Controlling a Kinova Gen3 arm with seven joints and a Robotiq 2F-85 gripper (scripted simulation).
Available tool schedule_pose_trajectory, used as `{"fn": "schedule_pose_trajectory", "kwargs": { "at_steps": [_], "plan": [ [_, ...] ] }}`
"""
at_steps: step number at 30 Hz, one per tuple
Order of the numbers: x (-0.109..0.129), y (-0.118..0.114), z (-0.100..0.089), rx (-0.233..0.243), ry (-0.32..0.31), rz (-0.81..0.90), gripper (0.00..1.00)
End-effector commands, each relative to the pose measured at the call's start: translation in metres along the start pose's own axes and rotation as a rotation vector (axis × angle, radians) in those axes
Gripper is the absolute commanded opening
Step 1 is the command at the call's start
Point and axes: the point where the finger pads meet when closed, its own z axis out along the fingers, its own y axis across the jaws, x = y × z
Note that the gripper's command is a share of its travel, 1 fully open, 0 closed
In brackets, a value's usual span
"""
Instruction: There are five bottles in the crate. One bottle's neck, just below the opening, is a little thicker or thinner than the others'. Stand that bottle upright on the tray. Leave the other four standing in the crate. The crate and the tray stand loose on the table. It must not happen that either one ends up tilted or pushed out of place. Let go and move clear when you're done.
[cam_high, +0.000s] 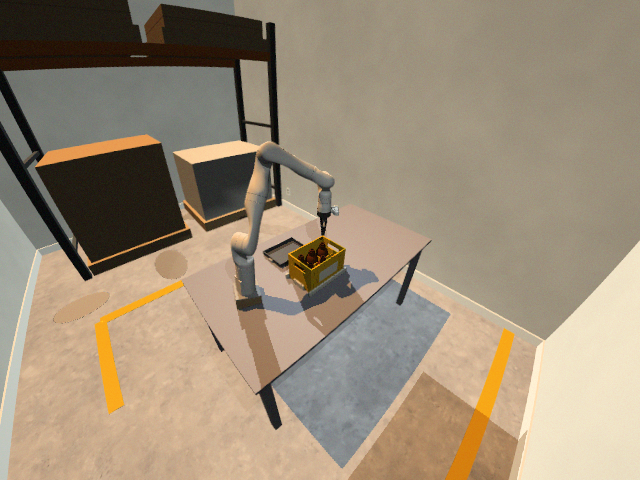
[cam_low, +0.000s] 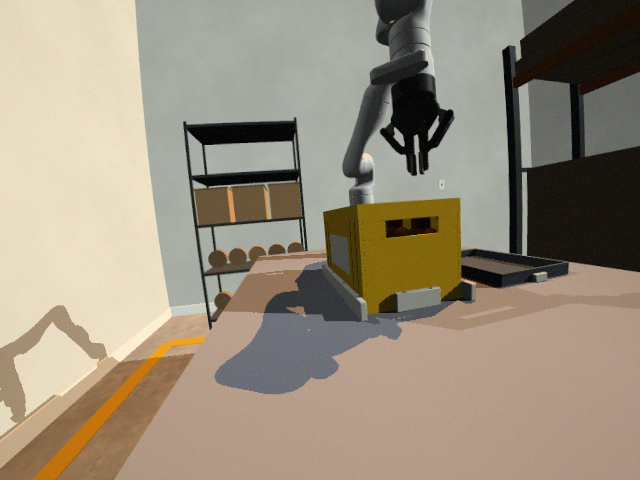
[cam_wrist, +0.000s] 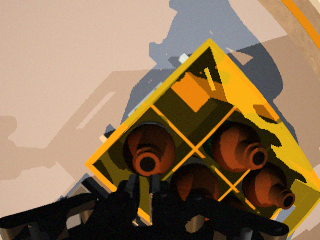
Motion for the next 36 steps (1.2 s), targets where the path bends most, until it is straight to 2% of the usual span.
{"fn": "schedule_pose_trajectory", "kwargs": {
  "at_steps": [1, 19, 22, 27, 31, 33, 36],
  "plan": [
    [0.0, 0.0, -0.001, 0.001, 0.001, 0.0, 0.0],
    [0.0, 0.005, -0.002, 0.001, 0.003, 0.001, 0.0],
    [-0.002, 0.03, -0.006, -0.004, 0.013, 0.007, 0.0],
    [-0.017, 0.102, -0.011, -0.01, 0.024, 0.016, 0.0],
    [-0.041, 0.154, -0.007, -0.007, 0.016, 0.011, 0.0],
    [-0.041, 0.154, -0.007, -0.007, 0.016, 0.011, 0.0],
    [-0.058, 0.18, -0.002, -0.001, 0.005, 0.003, 0.0]
  ]
}}
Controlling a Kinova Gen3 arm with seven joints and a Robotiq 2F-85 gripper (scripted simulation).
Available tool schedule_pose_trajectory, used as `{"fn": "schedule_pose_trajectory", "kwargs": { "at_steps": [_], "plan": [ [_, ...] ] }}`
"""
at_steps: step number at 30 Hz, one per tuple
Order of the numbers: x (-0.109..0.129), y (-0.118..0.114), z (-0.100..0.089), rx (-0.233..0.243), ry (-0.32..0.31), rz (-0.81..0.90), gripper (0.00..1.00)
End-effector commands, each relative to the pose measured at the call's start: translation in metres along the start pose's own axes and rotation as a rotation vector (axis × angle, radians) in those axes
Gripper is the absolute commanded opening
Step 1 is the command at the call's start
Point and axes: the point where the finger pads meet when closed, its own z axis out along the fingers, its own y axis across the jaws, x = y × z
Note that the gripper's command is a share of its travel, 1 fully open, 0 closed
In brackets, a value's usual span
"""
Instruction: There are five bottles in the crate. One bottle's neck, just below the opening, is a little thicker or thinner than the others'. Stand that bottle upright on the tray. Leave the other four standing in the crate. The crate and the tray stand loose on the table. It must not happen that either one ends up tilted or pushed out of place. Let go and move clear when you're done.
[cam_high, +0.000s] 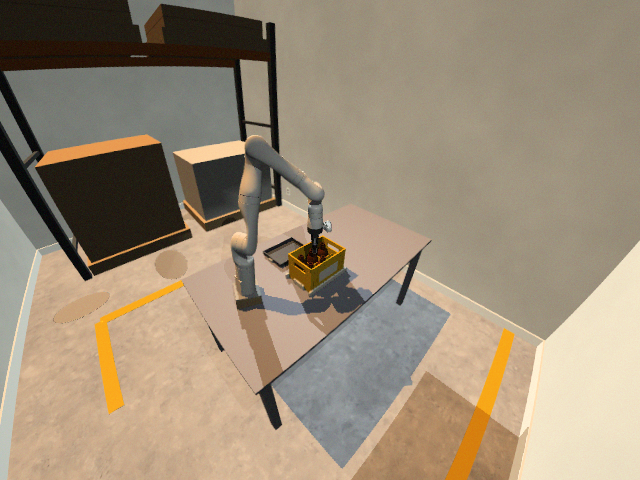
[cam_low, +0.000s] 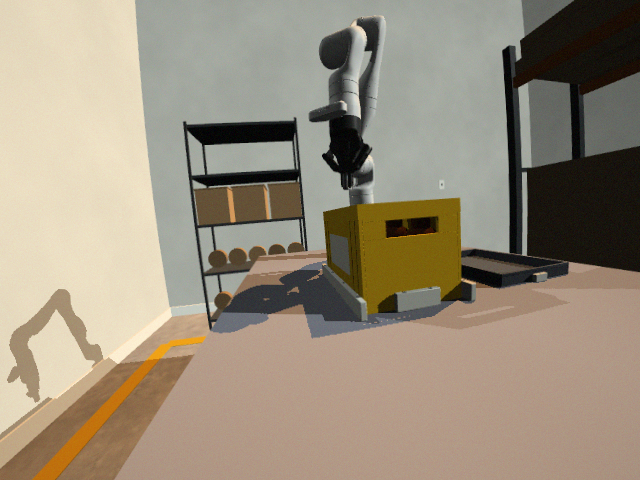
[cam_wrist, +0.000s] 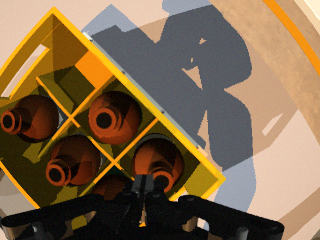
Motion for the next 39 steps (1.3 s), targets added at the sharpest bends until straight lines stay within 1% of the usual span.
{"fn": "schedule_pose_trajectory", "kwargs": {
  "at_steps": [1, 6, 7, 39],
  "plan": [
    [-0.0156, 0.0138, -0.0033, 0.037, -0.005, 0.006, 0.0],
    [-0.0185, 0.0173, -0.0022, 0.038, -0.007, 0.004, 0.0],
    [-0.0185, 0.0173, -0.0022, 0.038, -0.007, 0.004, 0.64],
    [-0.0185, 0.0173, -0.0022, 0.038, -0.007, 0.004, 0.64]
  ]
}}
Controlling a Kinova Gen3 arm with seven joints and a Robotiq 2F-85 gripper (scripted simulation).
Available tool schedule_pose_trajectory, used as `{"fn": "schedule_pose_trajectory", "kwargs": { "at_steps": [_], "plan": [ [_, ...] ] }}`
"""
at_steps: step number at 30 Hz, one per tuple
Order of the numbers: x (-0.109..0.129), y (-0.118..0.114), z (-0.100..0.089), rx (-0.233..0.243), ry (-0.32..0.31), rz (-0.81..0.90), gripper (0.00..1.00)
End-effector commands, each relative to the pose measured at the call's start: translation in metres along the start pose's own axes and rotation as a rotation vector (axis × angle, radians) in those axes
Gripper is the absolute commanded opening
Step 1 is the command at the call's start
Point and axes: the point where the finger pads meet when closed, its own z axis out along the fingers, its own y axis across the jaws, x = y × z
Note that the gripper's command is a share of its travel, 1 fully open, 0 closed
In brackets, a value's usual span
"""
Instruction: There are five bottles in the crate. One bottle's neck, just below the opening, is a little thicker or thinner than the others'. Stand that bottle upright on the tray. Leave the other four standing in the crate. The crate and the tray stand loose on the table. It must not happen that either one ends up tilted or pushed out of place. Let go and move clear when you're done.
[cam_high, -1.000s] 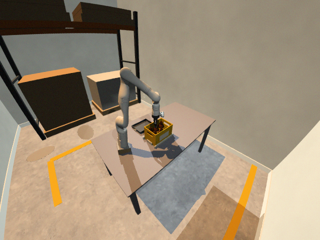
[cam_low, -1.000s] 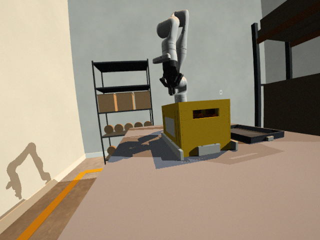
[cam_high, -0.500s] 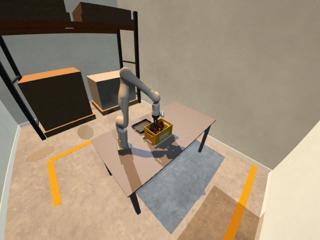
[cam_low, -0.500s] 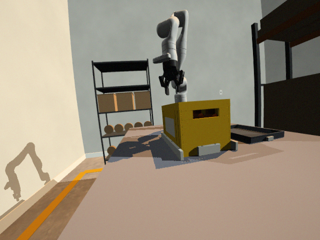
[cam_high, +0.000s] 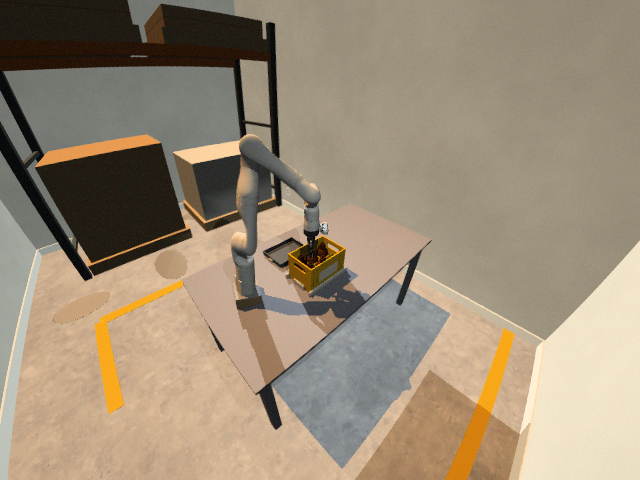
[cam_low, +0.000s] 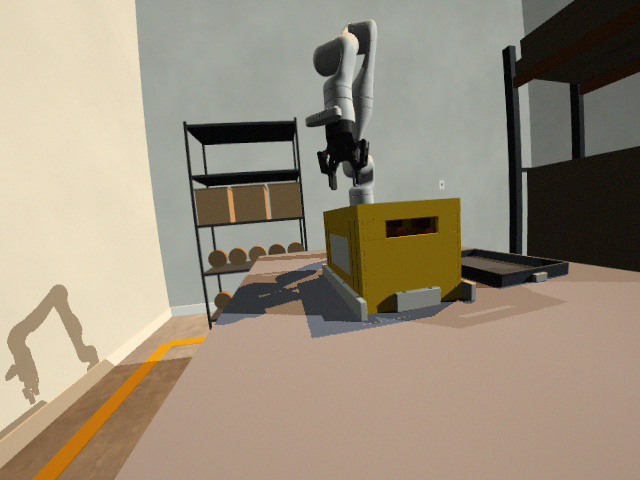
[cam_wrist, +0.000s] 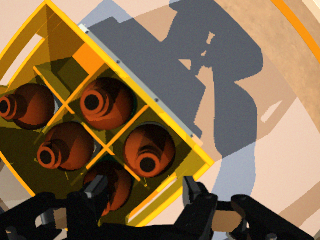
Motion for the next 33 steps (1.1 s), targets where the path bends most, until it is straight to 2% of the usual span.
{"fn": "schedule_pose_trajectory", "kwargs": {
  "at_steps": [1, 16, 33],
  "plan": [
    [0.0, 0.0, 0.0, 0.001, 0.001, 0.0, 0.64],
    [0.0, 0.0, 0.003, 0.001, 0.001, 0.0, 0.64],
    [0.0, 0.0, 0.018, 0.001, 0.001, 0.0, 0.64]
  ]
}}
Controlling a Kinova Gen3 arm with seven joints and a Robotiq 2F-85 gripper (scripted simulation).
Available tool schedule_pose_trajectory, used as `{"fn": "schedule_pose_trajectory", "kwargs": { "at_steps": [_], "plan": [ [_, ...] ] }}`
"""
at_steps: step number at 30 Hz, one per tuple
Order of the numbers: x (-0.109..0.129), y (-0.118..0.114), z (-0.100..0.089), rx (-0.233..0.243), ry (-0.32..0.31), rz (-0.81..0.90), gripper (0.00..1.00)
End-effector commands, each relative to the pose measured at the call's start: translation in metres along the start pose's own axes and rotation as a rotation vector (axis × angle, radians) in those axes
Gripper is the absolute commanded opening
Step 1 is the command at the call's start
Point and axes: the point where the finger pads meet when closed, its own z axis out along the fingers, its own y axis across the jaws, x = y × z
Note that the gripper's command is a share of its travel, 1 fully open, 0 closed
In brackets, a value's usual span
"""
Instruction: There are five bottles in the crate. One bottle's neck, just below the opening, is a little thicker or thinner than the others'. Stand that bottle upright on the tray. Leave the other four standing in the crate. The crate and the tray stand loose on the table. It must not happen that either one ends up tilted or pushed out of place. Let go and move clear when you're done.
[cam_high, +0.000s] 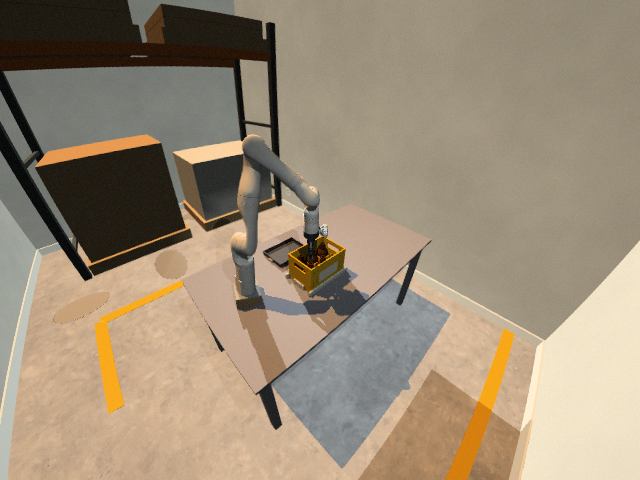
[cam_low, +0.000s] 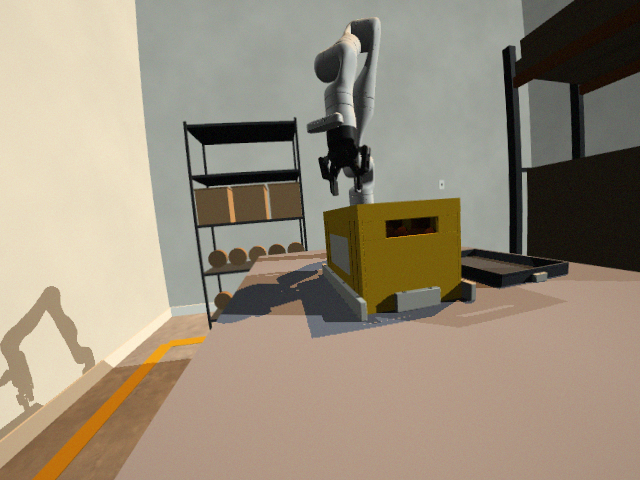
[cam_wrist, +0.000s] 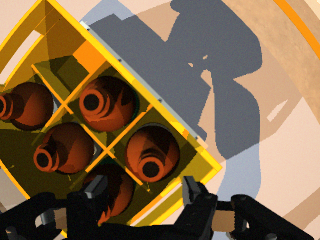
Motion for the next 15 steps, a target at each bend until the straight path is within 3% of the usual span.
{"fn": "schedule_pose_trajectory", "kwargs": {
  "at_steps": [1, 15],
  "plan": [
    [0.0, 0.003, 0.005, -0.008, -0.003, 0.006, 0.64],
    [-0.001, 0.003, 0.02, -0.008, -0.003, 0.006, 0.64]
  ]
}}
